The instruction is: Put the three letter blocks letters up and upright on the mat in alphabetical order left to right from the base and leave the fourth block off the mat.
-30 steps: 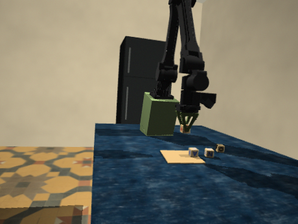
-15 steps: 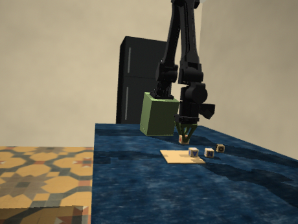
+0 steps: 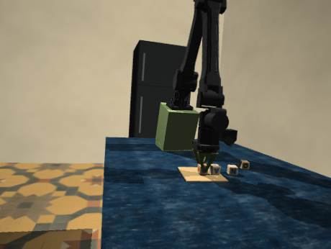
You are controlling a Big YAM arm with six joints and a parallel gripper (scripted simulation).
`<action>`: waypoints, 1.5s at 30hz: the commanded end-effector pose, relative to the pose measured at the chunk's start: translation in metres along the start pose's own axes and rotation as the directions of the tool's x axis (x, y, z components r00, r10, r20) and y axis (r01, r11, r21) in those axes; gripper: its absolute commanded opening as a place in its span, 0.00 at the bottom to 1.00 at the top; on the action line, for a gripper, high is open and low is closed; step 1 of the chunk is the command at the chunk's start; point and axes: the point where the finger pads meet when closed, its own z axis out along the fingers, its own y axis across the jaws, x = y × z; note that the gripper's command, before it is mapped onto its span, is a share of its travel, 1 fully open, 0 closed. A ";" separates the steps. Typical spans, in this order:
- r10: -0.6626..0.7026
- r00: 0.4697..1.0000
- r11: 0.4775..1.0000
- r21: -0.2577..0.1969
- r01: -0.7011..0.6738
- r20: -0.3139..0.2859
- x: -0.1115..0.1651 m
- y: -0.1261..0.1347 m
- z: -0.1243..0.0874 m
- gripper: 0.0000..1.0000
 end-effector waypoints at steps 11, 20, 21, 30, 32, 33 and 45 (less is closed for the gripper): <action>0.005 1.000 1.000 -0.001 -0.005 0.002 0.004 -0.002 0.007 0.25; 0.005 1.000 1.000 -0.001 -0.005 0.002 0.004 -0.002 0.007 0.25; 0.005 1.000 1.000 -0.001 -0.005 0.002 0.004 -0.002 0.007 0.25; 0.004 1.000 1.000 -0.002 -0.004 0.002 0.005 0.000 0.008 0.25; 0.004 1.000 1.000 -0.006 -0.004 0.002 0.005 0.004 0.008 0.25; 0.003 1.000 1.000 -0.009 -0.003 0.002 0.005 0.007 0.008 0.25; 0.001 1.000 1.000 -0.012 -0.001 0.001 0.006 0.010 0.008 0.25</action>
